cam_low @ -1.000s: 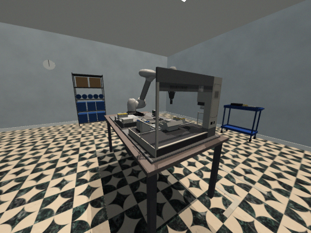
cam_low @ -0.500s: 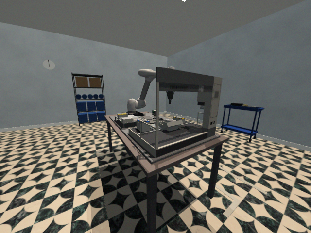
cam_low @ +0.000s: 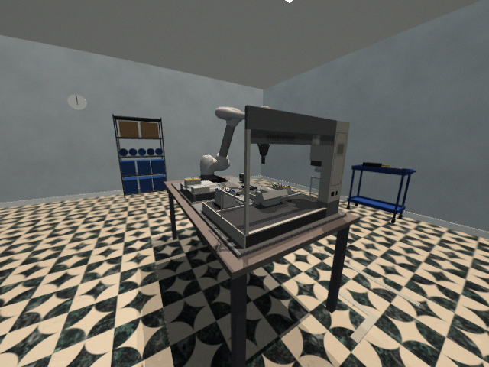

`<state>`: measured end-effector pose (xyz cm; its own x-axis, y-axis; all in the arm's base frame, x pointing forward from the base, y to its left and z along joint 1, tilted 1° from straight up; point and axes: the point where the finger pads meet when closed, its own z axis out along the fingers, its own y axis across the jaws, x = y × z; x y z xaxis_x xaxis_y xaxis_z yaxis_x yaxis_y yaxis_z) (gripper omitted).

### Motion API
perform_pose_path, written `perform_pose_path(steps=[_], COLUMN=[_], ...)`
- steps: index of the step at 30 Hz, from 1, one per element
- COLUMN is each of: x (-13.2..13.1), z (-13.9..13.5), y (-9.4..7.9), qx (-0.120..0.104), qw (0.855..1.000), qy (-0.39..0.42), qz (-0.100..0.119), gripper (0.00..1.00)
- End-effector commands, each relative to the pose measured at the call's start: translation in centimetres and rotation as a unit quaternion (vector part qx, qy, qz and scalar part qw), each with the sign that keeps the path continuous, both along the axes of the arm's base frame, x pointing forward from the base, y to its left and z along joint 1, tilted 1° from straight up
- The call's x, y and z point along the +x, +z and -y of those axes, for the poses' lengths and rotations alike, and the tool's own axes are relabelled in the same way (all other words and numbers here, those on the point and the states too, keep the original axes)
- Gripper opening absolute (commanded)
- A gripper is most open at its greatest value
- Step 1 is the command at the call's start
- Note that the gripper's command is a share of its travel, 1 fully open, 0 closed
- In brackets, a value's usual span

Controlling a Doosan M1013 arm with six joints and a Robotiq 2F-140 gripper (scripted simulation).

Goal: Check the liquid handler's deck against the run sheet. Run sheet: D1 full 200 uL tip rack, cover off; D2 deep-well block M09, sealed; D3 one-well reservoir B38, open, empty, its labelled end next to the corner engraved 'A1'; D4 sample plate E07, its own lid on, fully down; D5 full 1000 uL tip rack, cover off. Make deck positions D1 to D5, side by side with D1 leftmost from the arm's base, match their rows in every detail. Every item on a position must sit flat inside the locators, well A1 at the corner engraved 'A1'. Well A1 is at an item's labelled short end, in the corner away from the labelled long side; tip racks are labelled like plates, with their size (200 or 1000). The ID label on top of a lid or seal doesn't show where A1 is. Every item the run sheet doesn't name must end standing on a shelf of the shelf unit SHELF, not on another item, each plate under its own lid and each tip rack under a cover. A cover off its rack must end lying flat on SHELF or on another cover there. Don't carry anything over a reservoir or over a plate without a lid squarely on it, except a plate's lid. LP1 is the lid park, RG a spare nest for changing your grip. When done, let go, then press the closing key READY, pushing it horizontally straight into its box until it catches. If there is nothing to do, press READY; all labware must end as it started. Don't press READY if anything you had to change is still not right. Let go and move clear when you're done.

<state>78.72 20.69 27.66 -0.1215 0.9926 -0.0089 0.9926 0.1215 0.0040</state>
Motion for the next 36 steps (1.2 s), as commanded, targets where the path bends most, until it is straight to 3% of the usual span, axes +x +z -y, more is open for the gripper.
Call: perform_pose_path(steps=[1,36], x=[-1.7,-17.2], z=[0.0,-0.3], y=[0.1,0.0], qx=[0.0,0.0], qw=[1.0,1.0], qy=[0.0,0.0], qz=[0.001,0.001], gripper=[0.1,0.1])
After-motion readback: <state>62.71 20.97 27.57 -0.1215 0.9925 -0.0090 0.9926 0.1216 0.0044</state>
